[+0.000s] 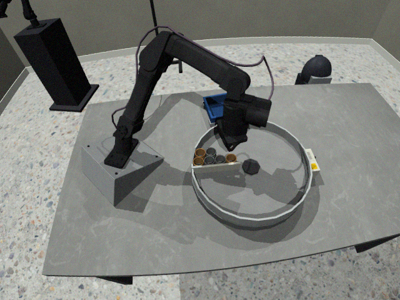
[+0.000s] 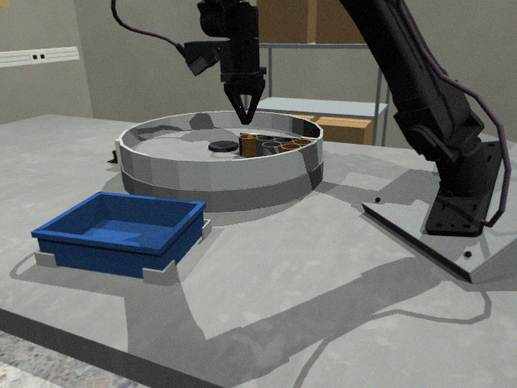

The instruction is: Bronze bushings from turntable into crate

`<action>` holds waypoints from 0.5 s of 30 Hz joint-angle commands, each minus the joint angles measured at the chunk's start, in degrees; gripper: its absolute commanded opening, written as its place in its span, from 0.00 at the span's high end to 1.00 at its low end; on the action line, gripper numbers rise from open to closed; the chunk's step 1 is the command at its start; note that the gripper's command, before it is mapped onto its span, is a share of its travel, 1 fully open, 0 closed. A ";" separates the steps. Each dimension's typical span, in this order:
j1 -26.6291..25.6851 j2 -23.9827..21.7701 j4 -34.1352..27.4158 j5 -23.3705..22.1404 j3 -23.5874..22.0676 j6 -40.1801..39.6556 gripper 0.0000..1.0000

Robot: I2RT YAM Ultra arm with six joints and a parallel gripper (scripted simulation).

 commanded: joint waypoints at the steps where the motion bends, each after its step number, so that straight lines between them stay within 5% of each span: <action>1: -1.26 -0.13 -0.16 -0.61 2.08 -0.32 0.85; 15: -1.31 -0.53 -0.24 -0.64 2.57 -0.35 0.85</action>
